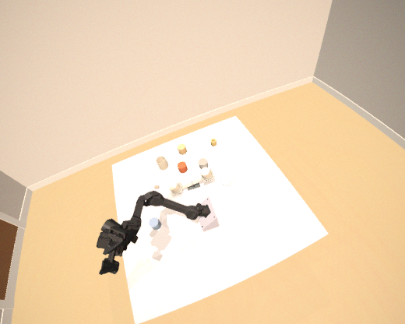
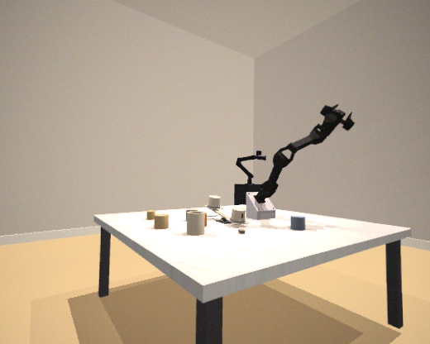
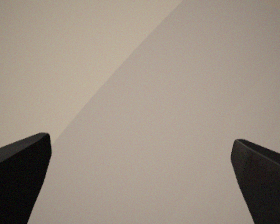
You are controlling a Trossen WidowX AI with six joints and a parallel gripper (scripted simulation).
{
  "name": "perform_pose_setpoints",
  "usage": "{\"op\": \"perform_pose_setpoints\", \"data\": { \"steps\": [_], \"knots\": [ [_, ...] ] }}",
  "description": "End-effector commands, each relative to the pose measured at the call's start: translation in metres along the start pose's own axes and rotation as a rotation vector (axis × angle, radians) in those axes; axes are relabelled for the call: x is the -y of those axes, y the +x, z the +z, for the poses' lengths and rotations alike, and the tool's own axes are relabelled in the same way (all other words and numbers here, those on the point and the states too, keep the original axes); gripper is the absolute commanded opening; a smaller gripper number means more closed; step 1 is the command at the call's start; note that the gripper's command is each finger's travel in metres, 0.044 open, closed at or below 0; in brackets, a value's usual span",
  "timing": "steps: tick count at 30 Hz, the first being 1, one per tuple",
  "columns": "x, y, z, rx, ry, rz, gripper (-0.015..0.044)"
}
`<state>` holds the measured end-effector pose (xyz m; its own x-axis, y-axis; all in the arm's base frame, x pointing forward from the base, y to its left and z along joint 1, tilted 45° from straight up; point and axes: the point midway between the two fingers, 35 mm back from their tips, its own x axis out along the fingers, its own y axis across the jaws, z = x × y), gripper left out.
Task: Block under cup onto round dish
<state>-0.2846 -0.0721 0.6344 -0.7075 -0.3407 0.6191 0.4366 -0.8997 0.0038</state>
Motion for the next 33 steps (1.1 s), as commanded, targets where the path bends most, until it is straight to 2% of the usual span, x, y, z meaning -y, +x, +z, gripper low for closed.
{"op": "perform_pose_setpoints", "data": {
  "steps": [1,6,18,25,33],
  "knots": [
    [0.000,0.000,-0.001,-0.002,0.000,0.001,0.0426],
    [-0.014,0.002,-0.020,-0.057,0.014,0.047,0.0440],
    [-0.085,-0.010,-0.110,-0.323,0.060,0.281,0.0440],
    [-0.135,-0.034,-0.157,-0.478,0.080,0.451,0.0440],
    [-0.193,-0.077,-0.201,-0.637,0.097,0.669,0.0440]
  ]
}}
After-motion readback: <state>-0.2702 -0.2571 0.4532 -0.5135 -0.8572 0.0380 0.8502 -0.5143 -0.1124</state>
